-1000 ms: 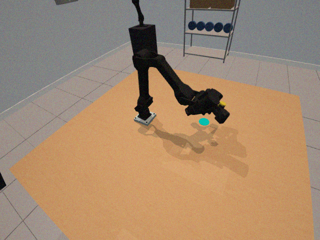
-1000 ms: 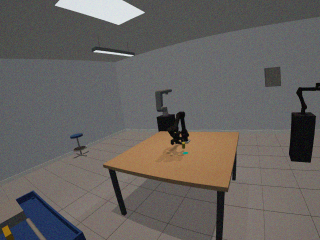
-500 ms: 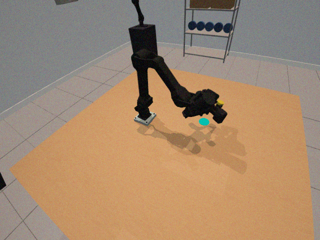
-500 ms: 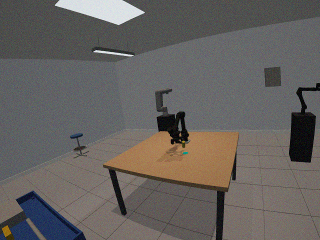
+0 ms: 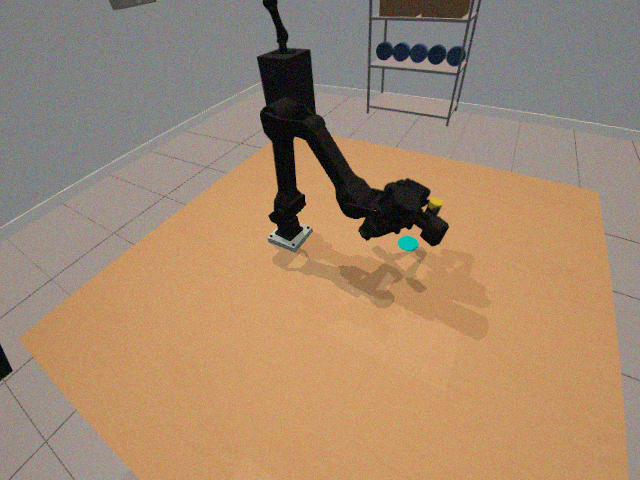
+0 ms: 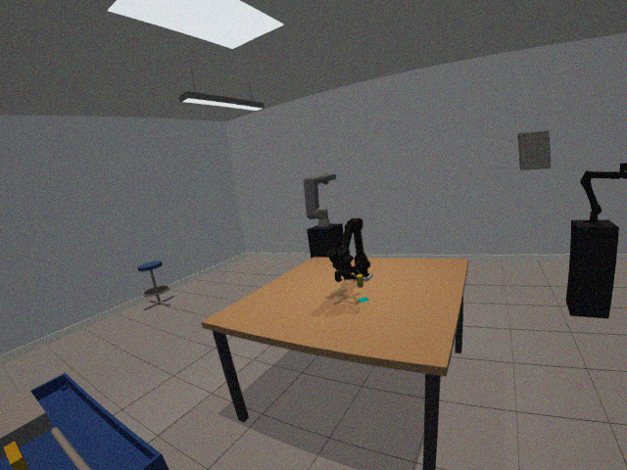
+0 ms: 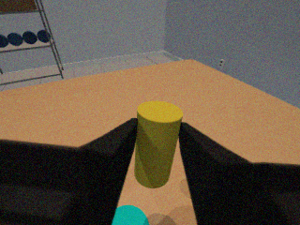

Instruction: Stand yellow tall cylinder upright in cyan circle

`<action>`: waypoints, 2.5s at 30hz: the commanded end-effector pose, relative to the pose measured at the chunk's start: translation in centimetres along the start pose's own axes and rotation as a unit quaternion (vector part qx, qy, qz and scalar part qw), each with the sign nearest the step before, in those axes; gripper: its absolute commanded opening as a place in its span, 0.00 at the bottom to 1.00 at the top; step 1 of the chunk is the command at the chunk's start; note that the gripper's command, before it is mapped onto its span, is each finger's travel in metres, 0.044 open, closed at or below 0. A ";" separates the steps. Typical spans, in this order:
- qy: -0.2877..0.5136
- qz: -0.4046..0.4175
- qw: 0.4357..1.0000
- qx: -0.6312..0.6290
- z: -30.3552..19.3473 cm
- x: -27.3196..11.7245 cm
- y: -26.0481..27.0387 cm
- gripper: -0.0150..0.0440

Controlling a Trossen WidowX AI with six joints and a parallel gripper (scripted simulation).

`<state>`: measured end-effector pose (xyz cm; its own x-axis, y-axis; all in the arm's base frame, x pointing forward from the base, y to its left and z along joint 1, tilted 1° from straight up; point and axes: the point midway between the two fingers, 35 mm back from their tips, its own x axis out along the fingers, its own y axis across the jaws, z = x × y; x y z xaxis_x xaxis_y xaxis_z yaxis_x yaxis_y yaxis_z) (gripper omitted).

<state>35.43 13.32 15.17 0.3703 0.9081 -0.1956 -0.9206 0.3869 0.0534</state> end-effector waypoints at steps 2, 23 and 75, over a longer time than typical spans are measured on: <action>-0.012 0.006 1.000 -0.007 0.2 -0.5 0.5 0.43; -0.048 0.030 0.998 -0.031 0.0 -2.1 2.3 0.43; -0.062 0.042 0.996 -0.042 -7.6 -1.2 2.6 0.43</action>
<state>31.99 11.98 9.19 0.3017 0.9509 -0.0694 -0.9533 0.3000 -0.0335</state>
